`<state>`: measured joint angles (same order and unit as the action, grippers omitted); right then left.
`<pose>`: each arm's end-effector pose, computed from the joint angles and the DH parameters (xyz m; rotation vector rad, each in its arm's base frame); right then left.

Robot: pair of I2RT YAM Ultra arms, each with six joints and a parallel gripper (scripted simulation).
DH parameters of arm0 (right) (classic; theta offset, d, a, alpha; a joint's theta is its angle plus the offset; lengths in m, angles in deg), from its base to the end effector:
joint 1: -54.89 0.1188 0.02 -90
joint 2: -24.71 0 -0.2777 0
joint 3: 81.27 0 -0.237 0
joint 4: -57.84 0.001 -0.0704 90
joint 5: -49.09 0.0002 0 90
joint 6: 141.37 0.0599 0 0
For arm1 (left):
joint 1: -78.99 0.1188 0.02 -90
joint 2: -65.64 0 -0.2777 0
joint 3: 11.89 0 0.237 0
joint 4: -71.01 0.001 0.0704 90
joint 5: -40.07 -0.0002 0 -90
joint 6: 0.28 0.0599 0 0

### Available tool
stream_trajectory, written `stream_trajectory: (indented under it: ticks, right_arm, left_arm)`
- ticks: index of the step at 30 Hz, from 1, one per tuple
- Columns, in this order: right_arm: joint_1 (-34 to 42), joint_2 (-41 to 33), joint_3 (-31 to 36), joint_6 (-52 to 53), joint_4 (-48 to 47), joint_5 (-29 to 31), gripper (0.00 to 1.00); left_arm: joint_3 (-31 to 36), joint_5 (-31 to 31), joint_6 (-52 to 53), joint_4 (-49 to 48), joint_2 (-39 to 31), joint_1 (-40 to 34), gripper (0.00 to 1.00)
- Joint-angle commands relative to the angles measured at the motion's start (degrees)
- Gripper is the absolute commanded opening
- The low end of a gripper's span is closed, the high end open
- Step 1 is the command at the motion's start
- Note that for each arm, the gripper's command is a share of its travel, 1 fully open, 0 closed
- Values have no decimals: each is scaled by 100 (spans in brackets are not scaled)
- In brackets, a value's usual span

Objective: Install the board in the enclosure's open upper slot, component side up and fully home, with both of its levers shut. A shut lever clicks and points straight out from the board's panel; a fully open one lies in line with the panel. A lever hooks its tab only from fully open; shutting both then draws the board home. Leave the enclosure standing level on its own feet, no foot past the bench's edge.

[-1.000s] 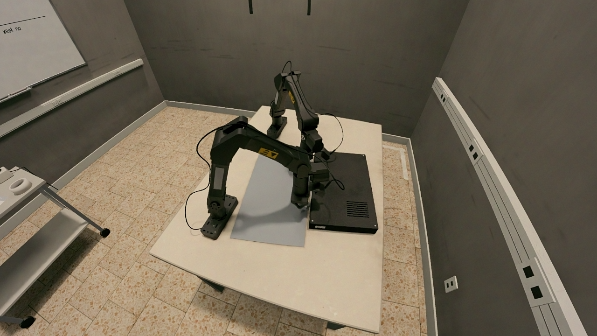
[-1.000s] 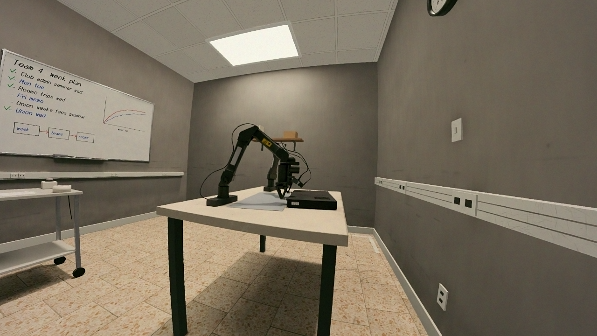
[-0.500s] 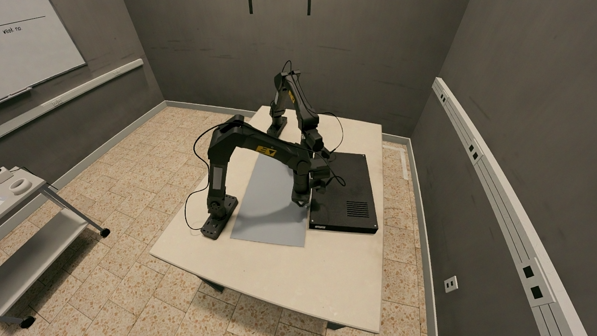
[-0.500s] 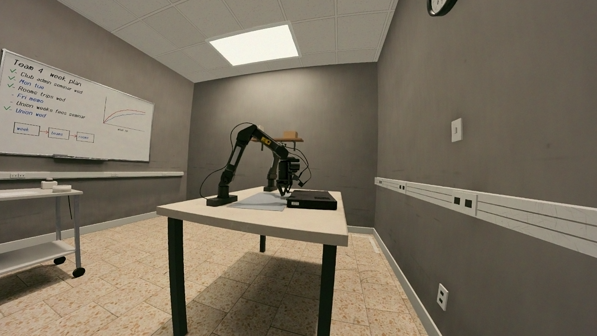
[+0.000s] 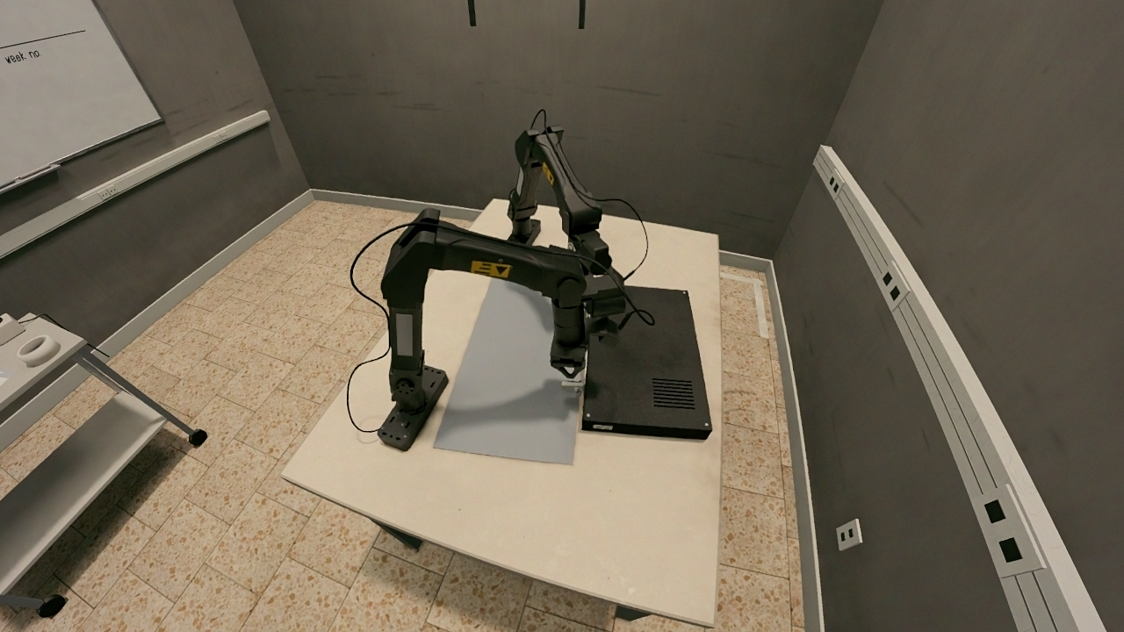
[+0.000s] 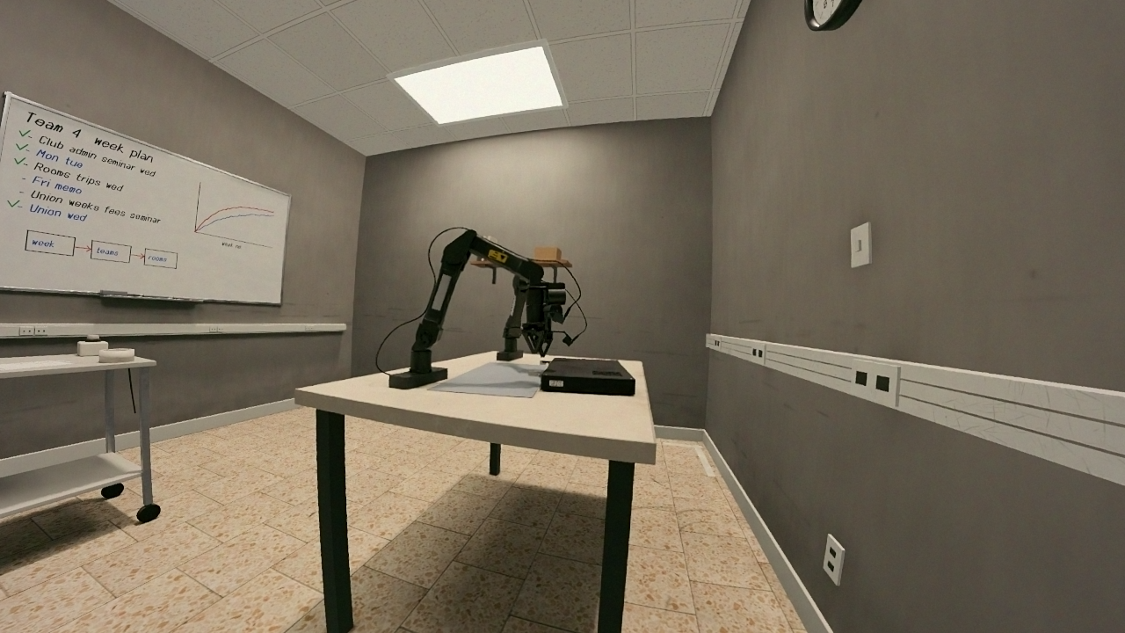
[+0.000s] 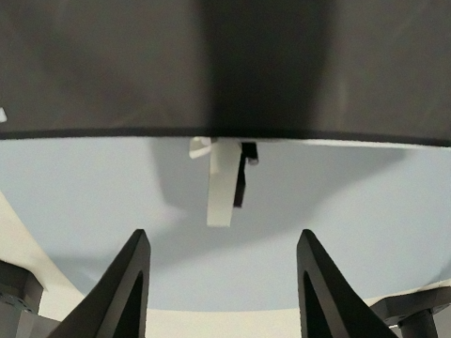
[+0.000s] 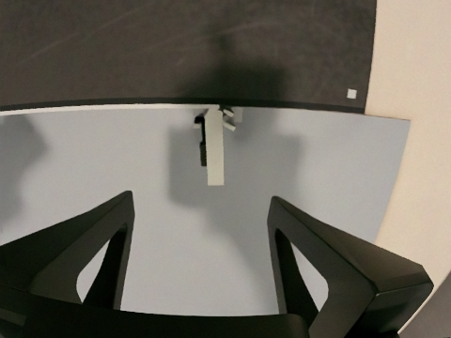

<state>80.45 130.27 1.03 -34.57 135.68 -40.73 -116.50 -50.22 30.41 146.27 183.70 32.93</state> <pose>0.3053 0.1469 0.2240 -0.2343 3.0613 0.0371 0.2669 -0.2759 0.1785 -0.3612 3.1109 -0.0328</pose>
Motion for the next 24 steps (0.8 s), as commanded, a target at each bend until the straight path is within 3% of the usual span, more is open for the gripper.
stream_trajectory:
  ticks: [1,5,16,20,24]
  right_arm:
    - [-14,51,-138,7,422,68,64]
    - [-50,120,-75,3,350,69,64]
    - [-16,71,-73,3,346,21,64]
    - [-16,71,-73,3,346,21,64]
    - [-16,71,-73,3,346,21,64]
  left_arm:
    - [-424,81,-44,399,-225,-25,64]
    - [-815,82,-68,920,-242,-70,64]
    - [-711,112,-38,871,-119,-73,64]
    - [-539,626,138,688,-387,-10,64]
    - [-186,1460,423,554,-1086,59,64]
